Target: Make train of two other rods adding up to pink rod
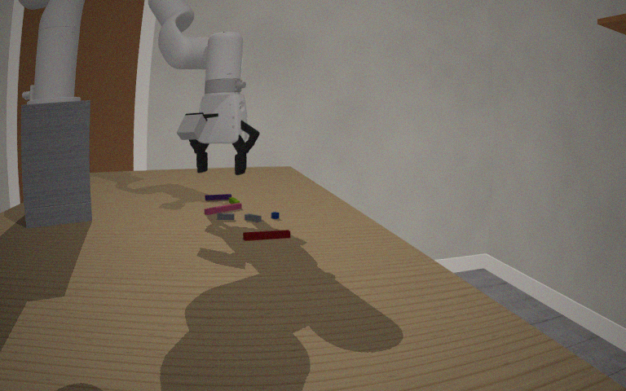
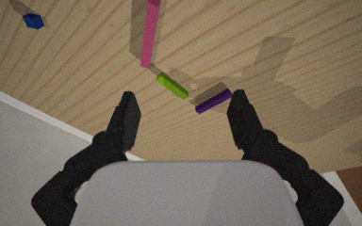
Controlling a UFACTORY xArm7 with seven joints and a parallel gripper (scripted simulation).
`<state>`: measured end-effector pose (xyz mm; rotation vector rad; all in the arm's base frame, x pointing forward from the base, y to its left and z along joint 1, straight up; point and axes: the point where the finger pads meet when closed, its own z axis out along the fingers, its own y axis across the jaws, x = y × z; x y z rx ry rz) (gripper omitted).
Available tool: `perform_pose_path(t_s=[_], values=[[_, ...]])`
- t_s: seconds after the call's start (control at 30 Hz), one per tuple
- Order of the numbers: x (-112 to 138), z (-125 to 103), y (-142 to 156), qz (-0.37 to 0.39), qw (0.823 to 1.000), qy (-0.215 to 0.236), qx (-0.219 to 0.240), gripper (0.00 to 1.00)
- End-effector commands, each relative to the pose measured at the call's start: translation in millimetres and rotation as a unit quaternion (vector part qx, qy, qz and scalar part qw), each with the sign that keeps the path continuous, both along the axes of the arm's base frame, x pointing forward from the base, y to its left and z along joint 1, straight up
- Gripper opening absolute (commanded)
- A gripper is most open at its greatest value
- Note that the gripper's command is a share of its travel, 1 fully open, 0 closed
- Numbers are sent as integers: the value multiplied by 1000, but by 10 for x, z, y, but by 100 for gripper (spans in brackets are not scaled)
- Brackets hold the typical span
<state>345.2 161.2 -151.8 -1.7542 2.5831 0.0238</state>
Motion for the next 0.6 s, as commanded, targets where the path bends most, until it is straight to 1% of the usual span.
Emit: perform_pose_path(t_s=[0.0, 0.23, 0.57], values=[[-133, 21, 147, -83, 997, 3, -9, 100], [-196, 23, 202, -115, 993, 3, -9, 100], [-199, 23, 206, -116, 993, 3, -9, 100]])
